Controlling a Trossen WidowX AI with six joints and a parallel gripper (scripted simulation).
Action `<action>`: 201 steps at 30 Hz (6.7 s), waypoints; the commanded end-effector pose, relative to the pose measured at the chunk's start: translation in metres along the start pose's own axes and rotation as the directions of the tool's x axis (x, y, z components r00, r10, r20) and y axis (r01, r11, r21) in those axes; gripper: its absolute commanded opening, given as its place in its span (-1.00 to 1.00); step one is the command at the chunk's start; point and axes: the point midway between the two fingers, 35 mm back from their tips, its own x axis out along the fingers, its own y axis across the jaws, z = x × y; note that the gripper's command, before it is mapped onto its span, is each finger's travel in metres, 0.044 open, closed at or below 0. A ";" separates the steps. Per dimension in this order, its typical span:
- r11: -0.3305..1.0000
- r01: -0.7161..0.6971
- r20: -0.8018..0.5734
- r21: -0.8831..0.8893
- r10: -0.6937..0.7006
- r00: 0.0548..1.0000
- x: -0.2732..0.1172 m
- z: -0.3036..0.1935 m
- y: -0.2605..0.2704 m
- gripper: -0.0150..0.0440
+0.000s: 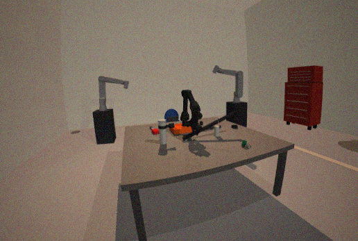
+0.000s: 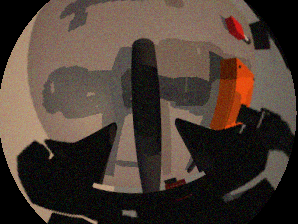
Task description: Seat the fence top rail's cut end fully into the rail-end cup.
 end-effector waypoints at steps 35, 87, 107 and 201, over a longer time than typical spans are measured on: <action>1.000 0.007 0.134 0.003 -0.008 0.991 -0.024 0.018 0.001 -0.49; 1.000 0.023 0.342 0.002 -0.022 0.939 -0.076 0.046 -0.001 -0.49; 1.000 0.022 0.343 0.002 -0.022 0.939 -0.082 0.049 0.002 -0.49; 0.999 0.042 0.329 0.000 -0.039 0.944 -0.077 0.068 0.000 -0.49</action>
